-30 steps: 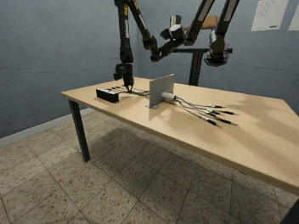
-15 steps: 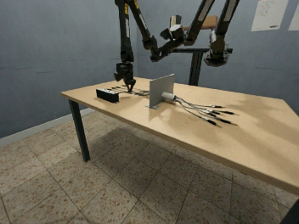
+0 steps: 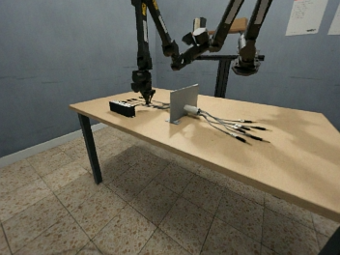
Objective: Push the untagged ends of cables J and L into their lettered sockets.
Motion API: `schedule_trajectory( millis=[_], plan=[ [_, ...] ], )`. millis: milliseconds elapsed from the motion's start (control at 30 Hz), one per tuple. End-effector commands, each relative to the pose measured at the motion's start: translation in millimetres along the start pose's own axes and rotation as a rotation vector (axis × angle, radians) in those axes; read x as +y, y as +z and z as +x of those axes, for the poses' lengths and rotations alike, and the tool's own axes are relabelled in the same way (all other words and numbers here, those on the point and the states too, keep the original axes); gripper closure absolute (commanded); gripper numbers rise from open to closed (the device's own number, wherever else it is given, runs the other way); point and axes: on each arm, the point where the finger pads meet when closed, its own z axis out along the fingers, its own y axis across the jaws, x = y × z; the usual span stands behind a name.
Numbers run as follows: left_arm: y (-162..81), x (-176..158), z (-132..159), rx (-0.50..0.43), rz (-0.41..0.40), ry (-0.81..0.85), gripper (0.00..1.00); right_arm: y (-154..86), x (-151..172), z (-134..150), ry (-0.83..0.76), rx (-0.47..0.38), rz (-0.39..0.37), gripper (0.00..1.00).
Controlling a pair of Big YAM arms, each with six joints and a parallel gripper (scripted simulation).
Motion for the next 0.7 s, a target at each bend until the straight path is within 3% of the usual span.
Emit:
schedule_trajectory(
  millis=[0, 167, 667],
  plan=[
    [0, -1, -2, -0.005, 0.001, -0.003, 0.0, -2, -4, -8, -0.01, -0.007, 0.002, 0.95],
    [0, -1, -2, -0.005, 0.001, -0.003, 0.0, 3, -3, -7, -0.025, 0.01, 0.004, 0.95],
    [0, -1, -2, -0.005, 0.001, -0.003, 0.0, 6, 0, -41, -0.024, 0.011, 0.003, 0.95]
  ],
)
